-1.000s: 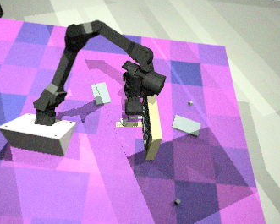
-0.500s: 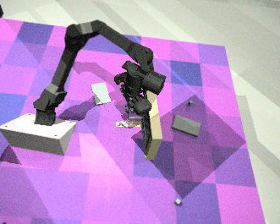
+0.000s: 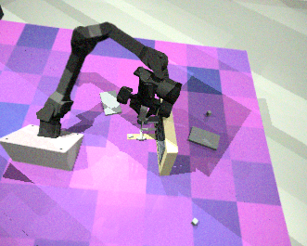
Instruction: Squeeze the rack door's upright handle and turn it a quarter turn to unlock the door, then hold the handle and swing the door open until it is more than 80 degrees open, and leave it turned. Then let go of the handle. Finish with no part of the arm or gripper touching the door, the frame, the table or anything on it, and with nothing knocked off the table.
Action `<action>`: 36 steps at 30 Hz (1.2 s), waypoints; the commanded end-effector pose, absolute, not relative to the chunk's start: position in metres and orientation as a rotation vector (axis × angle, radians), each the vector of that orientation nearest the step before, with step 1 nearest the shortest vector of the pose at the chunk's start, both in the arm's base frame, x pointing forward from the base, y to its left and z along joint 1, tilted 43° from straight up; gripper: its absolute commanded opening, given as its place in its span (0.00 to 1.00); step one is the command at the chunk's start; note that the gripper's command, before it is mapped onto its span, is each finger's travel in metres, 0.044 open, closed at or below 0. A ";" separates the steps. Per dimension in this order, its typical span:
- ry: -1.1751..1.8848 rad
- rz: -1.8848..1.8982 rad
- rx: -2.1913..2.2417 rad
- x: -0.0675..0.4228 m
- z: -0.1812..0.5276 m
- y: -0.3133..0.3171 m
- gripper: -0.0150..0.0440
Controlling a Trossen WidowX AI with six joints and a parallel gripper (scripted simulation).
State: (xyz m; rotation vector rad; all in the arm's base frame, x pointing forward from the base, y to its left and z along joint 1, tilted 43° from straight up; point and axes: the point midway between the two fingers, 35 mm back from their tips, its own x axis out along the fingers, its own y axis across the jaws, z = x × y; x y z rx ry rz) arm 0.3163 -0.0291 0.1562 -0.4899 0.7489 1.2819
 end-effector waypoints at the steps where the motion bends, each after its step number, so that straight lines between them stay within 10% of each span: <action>1: 0.647 1.351 -0.621 0.316 0.156 -0.029 0.29; 23: 0.255 1.541 -1.071 0.316 0.156 -0.029 0.29; 36: 0.279 1.532 -1.045 0.316 0.156 -0.029 0.75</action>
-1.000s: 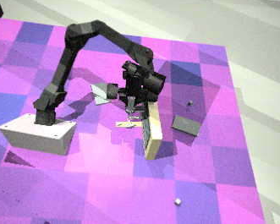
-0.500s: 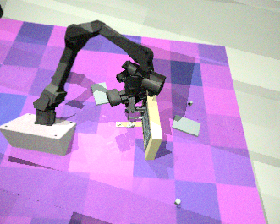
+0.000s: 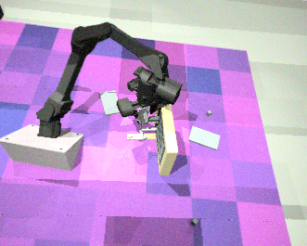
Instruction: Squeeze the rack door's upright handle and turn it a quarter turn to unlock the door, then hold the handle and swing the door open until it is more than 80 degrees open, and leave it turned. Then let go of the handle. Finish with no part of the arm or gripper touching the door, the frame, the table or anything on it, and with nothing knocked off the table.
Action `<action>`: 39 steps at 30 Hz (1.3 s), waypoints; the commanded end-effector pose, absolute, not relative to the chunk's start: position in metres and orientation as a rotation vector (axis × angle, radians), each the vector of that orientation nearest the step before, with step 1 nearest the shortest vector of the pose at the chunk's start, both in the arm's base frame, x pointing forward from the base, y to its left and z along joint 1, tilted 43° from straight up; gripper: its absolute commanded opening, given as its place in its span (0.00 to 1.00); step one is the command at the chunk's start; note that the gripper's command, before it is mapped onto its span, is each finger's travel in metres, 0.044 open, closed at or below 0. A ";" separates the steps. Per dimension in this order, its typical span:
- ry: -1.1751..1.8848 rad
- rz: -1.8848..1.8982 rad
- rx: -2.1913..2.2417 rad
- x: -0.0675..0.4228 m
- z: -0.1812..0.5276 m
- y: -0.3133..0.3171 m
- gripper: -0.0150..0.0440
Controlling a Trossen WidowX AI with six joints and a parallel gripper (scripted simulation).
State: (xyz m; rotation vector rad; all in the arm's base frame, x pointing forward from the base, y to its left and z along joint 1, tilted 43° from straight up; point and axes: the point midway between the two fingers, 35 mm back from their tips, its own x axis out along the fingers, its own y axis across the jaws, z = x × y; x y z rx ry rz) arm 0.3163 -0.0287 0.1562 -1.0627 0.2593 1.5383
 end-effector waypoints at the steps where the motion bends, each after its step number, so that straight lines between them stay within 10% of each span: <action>1: 0.309 1.520 -1.013 0.316 0.156 -0.029 0.75; 39: 1.352 0.618 0.507 0.316 0.156 -0.029 0.75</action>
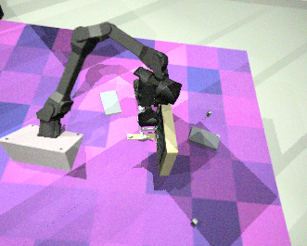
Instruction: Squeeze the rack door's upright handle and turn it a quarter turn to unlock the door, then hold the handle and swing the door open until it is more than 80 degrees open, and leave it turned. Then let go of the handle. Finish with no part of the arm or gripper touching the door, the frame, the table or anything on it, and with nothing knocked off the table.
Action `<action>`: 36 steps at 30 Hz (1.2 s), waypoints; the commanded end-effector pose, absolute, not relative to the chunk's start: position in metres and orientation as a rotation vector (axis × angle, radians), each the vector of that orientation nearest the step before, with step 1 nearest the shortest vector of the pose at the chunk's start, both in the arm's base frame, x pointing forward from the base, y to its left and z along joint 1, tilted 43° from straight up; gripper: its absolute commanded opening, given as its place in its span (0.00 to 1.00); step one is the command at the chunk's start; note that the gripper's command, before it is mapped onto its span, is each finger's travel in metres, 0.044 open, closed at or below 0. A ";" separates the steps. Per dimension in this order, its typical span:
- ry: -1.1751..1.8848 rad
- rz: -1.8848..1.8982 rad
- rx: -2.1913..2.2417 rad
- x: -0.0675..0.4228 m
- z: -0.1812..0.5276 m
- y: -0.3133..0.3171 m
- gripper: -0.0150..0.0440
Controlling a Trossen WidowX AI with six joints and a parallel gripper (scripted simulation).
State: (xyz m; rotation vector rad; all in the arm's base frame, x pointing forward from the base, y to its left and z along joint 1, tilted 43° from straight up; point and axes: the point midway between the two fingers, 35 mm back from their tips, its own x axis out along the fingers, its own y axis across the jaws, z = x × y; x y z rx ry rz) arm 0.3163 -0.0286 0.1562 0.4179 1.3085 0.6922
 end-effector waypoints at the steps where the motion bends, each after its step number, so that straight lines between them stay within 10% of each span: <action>1: 1.370 0.586 0.547 0.316 0.156 -0.029 0.75; 36: 1.625 -0.736 1.820 0.316 0.156 -0.029 0.75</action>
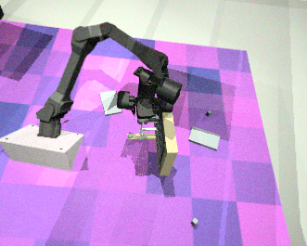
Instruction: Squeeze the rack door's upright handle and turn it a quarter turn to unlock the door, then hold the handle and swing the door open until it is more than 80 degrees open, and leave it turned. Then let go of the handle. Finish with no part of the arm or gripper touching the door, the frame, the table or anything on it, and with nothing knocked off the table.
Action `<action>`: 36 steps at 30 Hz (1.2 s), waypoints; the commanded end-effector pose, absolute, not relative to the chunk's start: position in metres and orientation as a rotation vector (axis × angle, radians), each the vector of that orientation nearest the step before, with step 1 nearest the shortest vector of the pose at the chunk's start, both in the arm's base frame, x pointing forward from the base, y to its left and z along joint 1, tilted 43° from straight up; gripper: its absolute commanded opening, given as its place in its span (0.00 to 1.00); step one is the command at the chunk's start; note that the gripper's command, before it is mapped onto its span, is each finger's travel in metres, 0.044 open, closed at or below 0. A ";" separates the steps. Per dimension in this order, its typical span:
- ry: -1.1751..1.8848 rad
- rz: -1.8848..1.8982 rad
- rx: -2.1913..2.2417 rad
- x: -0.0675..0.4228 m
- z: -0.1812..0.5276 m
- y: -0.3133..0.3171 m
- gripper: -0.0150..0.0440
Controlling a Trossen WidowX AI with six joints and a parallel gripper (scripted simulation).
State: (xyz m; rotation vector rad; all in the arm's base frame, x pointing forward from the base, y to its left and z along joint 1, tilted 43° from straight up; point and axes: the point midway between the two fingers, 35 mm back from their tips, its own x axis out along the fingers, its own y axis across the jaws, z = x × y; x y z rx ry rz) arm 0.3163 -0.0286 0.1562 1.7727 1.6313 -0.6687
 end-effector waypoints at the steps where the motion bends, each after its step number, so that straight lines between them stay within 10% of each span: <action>1: 1.625 -0.736 1.820 0.316 0.156 -0.029 0.75; 10: 1.625 -0.736 1.820 0.316 0.156 -0.029 0.44; 36: 1.635 -0.587 1.705 0.310 0.153 -0.032 0.29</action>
